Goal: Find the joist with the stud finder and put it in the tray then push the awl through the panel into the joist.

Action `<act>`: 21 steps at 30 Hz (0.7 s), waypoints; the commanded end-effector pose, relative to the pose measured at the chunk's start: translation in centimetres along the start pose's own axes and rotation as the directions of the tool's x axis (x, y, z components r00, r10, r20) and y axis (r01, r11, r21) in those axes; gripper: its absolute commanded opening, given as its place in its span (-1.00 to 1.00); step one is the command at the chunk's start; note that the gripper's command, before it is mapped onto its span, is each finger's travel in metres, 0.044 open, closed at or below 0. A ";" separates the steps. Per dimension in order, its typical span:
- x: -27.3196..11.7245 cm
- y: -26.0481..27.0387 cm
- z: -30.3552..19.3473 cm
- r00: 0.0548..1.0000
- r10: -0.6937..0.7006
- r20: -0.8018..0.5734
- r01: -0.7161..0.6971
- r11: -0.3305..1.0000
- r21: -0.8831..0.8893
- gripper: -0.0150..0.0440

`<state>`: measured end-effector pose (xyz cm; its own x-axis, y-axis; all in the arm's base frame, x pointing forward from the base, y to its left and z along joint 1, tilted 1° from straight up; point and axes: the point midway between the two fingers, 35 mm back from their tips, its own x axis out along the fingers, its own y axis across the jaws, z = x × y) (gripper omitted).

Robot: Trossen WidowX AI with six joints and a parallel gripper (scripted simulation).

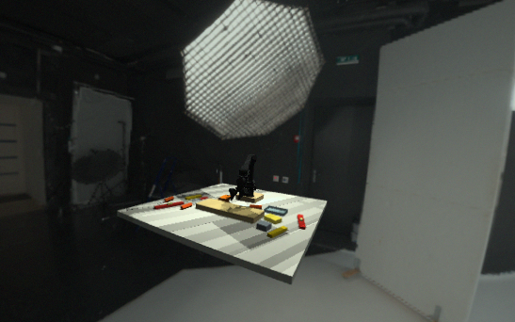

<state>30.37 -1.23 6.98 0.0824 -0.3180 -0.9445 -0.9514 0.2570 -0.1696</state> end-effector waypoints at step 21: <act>3.2 7.4 -18.2 0.935 0.232 0.268 -0.313 0.189 0.931 1.00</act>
<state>18.79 -16.99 7.82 -0.0702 -0.0116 -0.9975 0.0235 0.9996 -0.0133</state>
